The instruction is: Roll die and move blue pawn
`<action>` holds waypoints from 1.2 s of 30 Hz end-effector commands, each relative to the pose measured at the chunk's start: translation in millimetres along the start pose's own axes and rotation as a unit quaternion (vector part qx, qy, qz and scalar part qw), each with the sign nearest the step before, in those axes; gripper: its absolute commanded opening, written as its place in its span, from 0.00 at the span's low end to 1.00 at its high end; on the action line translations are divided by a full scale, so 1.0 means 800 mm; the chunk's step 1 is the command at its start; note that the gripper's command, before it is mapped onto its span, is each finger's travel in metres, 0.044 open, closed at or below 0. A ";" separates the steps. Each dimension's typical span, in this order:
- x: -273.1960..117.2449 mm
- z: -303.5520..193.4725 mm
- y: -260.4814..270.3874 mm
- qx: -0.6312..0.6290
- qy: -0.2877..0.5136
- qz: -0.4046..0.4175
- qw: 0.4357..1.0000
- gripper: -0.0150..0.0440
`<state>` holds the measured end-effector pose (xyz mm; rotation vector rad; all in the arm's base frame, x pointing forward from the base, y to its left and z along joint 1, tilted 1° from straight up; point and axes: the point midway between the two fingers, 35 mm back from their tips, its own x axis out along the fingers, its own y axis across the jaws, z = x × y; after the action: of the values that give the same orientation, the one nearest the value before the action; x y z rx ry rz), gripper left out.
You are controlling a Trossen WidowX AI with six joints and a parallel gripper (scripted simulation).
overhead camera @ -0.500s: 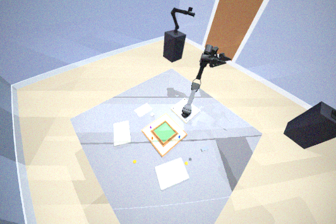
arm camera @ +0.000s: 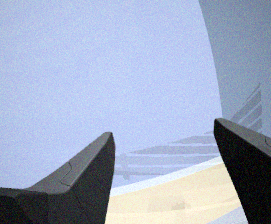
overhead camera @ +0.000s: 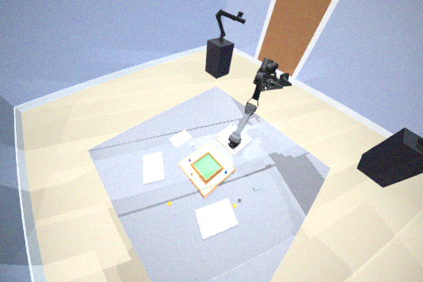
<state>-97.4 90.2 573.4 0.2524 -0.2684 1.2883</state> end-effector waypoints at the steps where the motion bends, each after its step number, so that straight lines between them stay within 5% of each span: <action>1: 0.032 -0.009 -0.063 -0.020 0.016 -0.075 0.997 0.72; 9: 0.066 -0.046 -0.208 0.003 0.073 -0.230 0.970 0.72; 17: 0.051 -0.104 -0.353 0.012 0.159 -0.372 0.914 0.72; 26: -0.030 -0.186 -0.489 0.021 0.288 -0.494 0.820 0.72; 36: -0.168 -0.289 -0.569 0.088 0.429 -0.572 0.694 0.72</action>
<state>313.5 -40.3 340.2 -0.0564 0.6122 0.1258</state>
